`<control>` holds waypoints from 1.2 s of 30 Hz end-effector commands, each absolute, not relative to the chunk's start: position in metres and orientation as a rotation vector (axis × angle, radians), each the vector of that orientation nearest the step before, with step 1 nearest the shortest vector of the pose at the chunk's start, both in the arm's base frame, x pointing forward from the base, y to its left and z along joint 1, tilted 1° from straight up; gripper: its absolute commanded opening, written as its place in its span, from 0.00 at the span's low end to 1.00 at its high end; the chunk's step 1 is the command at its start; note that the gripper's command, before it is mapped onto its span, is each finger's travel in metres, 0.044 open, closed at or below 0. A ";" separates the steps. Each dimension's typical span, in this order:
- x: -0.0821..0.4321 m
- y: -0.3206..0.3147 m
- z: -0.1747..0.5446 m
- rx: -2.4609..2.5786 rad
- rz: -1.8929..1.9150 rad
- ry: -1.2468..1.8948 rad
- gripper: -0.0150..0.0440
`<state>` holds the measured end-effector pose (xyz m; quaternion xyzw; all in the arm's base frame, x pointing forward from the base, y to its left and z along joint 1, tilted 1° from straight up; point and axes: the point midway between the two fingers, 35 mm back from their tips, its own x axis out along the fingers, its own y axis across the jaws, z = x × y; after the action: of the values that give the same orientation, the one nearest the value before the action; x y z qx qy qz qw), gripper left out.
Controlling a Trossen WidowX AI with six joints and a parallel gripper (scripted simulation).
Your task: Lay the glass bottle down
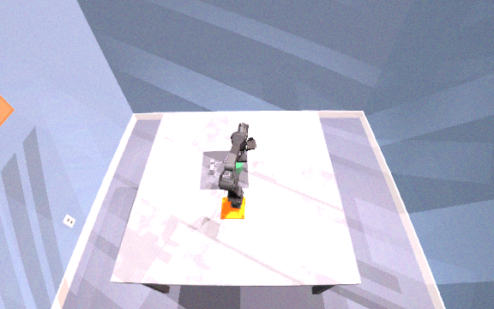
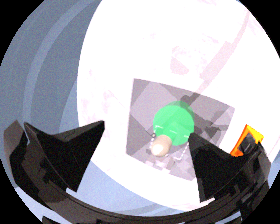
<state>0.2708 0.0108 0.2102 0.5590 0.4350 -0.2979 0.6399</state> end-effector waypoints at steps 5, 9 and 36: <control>0.268 0.010 0.193 1.209 -0.828 1.121 1.00; 0.275 0.012 0.176 1.108 -0.978 1.254 1.00; 0.270 0.043 0.170 1.065 -1.033 1.304 1.00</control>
<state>0.2723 0.0396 0.1708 0.4516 0.5506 -0.4334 0.5523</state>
